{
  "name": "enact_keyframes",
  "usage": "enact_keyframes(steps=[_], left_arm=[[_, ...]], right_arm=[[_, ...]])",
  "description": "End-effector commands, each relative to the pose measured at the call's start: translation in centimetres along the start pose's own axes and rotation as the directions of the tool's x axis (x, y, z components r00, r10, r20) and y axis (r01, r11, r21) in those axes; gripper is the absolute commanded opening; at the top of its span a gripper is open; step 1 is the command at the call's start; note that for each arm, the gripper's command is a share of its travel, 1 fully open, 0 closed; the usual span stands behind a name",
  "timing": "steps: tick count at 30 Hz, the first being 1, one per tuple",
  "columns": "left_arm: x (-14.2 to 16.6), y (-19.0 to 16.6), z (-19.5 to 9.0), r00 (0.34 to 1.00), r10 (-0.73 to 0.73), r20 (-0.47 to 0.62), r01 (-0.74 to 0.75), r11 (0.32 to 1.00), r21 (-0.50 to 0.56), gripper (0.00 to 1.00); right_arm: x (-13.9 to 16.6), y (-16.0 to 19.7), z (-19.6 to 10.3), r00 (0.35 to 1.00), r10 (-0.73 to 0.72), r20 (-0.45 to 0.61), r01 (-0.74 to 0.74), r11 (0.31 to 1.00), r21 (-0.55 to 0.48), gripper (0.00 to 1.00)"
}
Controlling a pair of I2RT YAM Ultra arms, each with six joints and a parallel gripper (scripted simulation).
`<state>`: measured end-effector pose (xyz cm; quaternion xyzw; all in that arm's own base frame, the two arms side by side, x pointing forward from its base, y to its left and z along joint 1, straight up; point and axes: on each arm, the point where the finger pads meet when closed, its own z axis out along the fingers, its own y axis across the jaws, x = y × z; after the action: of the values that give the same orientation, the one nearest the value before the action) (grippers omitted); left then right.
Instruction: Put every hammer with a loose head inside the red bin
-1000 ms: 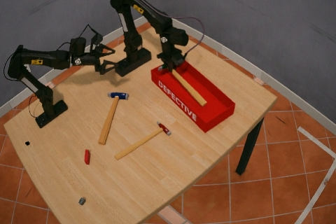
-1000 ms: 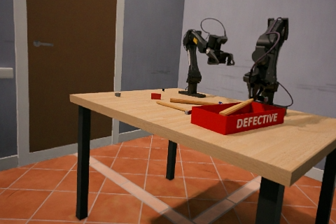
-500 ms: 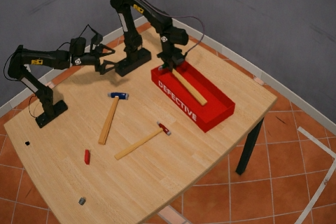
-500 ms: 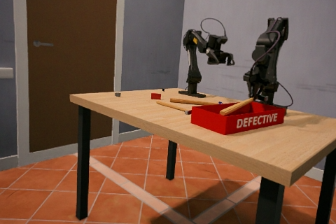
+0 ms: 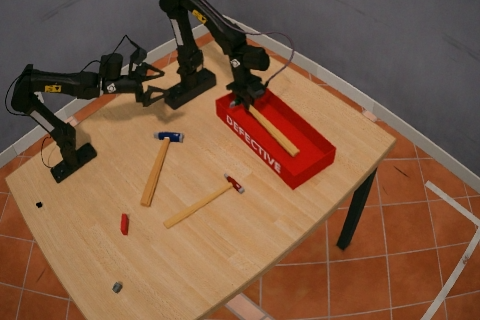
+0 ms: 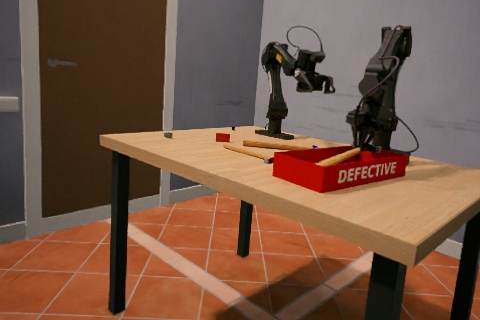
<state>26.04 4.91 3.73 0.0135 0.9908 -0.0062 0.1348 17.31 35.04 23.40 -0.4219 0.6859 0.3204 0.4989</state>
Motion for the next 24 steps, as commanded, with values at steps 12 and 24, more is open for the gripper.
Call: enact_keyframes(steps=[12,24], left_arm=[[0.2,0.2,3.3,1.000,-0.005,0.031,0.005,1.000,-0.008,0.10],[-0.3,0.3,2.9,0.999,-0.003,0.048,0.003,1.000,-0.012,0.10]], right_arm=[[-0.2,-0.2,0.0,1.000,0.007,0.007,-0.007,1.000,0.008,1.00],[-0.2,-0.2,0.0,1.000,0.007,0.007,-0.007,1.000,0.008,1.00]])
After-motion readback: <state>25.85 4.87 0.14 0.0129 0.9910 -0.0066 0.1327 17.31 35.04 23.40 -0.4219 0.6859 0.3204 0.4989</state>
